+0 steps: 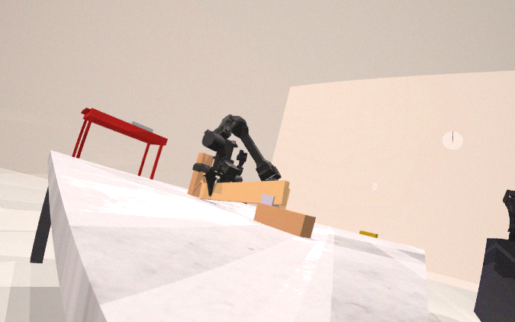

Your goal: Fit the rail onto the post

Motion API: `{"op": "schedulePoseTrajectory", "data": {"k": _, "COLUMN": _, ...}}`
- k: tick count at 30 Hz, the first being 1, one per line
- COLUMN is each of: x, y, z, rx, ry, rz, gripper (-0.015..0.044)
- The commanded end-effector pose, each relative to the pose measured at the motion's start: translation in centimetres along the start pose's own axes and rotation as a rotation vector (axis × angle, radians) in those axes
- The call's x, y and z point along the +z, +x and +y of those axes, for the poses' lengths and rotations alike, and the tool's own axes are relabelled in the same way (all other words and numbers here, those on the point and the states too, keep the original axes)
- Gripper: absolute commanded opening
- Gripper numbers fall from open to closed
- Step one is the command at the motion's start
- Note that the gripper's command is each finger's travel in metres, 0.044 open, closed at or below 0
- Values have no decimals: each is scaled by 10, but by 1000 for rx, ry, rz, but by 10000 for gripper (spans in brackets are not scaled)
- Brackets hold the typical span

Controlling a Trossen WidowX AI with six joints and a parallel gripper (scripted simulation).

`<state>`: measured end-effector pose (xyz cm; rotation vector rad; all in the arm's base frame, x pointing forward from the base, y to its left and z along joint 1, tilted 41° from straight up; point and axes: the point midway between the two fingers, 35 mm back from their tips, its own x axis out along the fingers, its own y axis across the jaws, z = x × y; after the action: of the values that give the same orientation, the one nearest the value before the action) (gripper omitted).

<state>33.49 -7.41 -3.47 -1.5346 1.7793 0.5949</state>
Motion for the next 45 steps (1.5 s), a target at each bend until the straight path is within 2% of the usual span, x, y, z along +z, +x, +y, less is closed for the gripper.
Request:
{"op": "schedulePoseTrajectory", "data": {"k": 1, "x": 0, "y": 0, "z": 0, "rx": -1, "ry": -2, "rz": 4, "gripper": 0}}
{"op": "schedulePoseTrajectory", "data": {"k": 45, "x": 0, "y": -18, "z": -3, "rx": -1, "ry": -2, "rz": 4, "gripper": 0}}
